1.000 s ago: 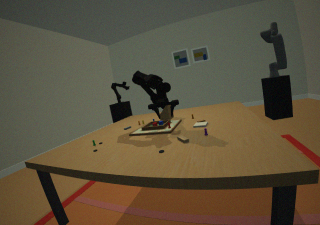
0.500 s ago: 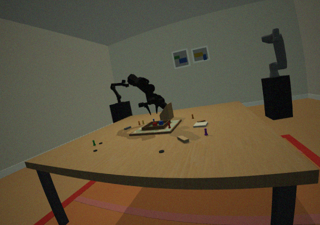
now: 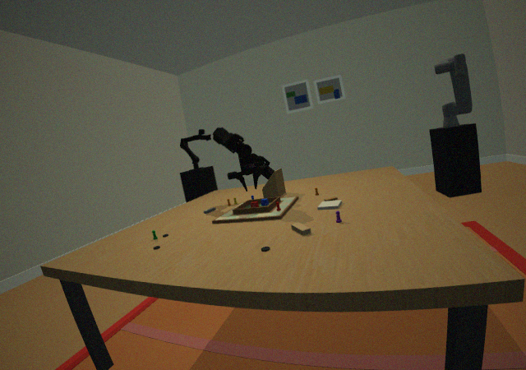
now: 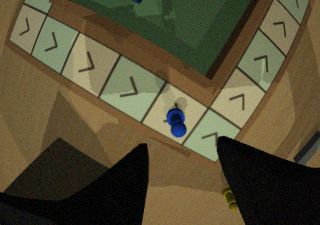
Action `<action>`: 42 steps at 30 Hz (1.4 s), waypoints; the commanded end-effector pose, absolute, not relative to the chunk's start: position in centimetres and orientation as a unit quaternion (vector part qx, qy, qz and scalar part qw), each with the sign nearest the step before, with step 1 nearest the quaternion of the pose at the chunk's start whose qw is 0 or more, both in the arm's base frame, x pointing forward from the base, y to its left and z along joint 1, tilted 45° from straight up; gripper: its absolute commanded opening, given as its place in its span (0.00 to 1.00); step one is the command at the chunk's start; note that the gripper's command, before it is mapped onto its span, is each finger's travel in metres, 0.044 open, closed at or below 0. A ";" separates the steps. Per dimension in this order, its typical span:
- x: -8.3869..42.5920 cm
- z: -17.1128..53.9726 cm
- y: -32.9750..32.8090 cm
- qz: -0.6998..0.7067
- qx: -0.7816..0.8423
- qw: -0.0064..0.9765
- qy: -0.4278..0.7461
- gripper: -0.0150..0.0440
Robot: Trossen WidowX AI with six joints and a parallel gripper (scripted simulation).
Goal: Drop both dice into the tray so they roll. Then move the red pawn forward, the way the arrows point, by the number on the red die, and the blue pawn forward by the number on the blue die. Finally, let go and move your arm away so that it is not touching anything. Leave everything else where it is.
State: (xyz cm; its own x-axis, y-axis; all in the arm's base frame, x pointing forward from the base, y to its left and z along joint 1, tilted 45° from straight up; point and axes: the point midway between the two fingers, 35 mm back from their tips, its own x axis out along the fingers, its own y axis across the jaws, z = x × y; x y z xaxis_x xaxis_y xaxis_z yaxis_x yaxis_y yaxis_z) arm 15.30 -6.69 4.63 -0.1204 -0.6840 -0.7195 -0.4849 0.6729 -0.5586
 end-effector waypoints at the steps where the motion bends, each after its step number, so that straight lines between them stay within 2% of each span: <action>1: 14.9 4.1 -7.4 -0.093 -0.396 0.530 0.744 0.59; 30: 14.4 1.2 -10.3 -0.094 -0.397 0.530 0.744 0.59; 35: 14.4 1.2 -10.3 -0.094 -0.397 0.530 0.744 0.37; 42: 14.4 1.2 -10.3 -0.094 -0.397 0.530 0.744 0.29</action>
